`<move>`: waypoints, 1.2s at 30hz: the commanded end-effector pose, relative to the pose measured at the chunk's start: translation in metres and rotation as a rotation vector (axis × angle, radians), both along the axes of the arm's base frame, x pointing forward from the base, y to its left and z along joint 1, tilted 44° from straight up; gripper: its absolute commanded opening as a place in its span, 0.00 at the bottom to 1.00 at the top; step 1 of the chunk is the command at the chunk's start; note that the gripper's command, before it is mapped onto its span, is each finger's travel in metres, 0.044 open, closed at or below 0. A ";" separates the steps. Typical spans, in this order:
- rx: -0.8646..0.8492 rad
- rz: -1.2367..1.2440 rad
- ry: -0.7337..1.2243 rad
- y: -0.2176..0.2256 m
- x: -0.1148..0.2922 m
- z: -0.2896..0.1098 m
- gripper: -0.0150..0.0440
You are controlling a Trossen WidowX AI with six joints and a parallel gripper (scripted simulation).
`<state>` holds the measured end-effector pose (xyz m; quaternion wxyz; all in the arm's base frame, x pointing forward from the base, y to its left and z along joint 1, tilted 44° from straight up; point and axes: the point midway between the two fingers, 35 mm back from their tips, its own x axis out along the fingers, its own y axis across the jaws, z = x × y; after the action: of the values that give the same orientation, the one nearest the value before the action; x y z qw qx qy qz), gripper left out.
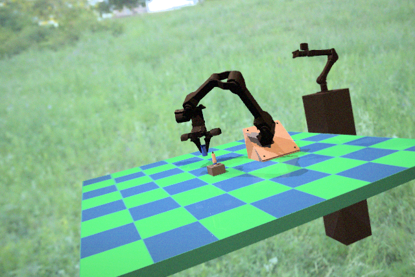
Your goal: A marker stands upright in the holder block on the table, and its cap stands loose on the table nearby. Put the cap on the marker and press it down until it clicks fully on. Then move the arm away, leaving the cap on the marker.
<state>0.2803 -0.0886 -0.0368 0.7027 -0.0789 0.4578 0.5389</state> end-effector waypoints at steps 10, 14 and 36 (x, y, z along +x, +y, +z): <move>-0.019 -0.010 0.013 0.017 0.006 0.046 0.25; -0.018 -0.010 0.012 0.024 0.007 0.060 0.25; 0.002 0.000 0.000 0.060 0.001 0.128 0.25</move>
<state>0.2819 -0.0316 0.0857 0.7020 -0.0827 0.4574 0.5396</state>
